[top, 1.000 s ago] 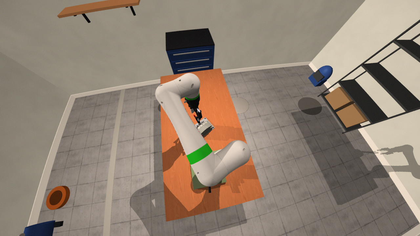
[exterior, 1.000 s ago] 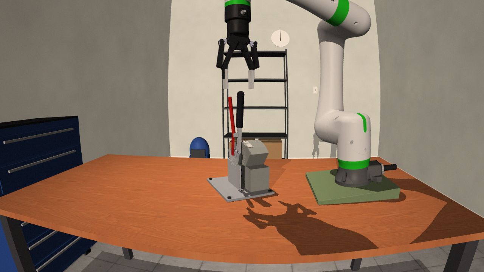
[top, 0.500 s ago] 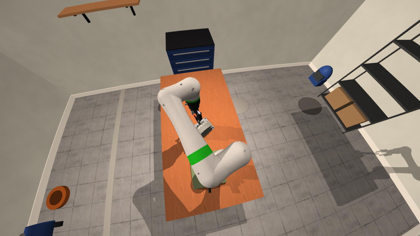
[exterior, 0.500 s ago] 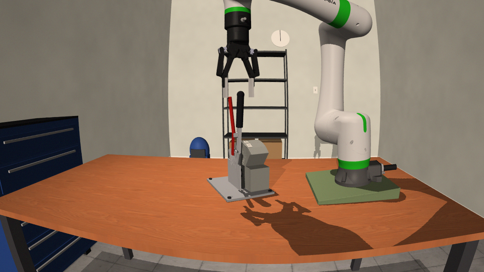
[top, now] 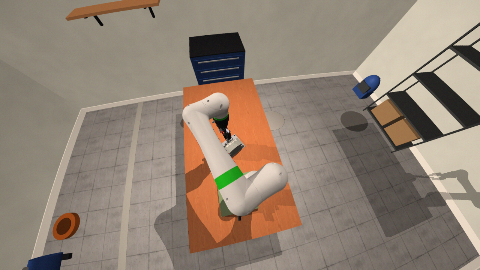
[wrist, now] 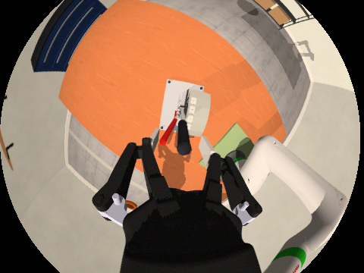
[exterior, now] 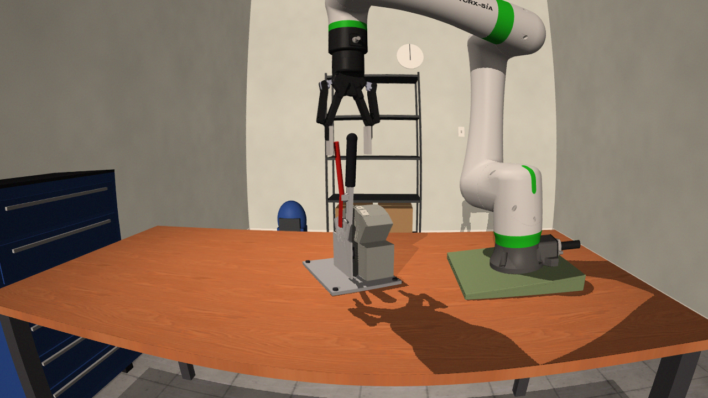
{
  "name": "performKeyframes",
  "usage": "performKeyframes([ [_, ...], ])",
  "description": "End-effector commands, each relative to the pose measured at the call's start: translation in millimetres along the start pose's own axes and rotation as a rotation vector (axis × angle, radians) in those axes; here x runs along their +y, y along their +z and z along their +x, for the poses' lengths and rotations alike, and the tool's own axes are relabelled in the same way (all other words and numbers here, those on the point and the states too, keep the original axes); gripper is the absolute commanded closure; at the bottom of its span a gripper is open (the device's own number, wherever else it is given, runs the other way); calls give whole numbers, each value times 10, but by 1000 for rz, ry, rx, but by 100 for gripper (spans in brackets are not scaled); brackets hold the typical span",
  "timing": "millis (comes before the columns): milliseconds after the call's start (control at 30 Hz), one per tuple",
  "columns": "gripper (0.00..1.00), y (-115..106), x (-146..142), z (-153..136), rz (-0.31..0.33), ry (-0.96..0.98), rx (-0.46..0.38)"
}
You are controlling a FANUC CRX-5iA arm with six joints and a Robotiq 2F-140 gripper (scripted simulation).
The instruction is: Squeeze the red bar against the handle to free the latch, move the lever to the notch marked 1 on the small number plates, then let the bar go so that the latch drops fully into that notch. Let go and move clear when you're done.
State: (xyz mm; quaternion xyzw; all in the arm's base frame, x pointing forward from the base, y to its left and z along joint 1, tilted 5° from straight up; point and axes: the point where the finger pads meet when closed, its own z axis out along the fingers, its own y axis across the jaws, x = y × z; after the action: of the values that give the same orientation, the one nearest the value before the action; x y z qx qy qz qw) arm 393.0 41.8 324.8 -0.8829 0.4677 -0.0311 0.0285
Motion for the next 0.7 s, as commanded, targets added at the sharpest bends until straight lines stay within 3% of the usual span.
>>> performKeyframes([
  [0,43,39,-1,0,1,0,0],
  [667,43,98,-1,0,1,0,0],
])
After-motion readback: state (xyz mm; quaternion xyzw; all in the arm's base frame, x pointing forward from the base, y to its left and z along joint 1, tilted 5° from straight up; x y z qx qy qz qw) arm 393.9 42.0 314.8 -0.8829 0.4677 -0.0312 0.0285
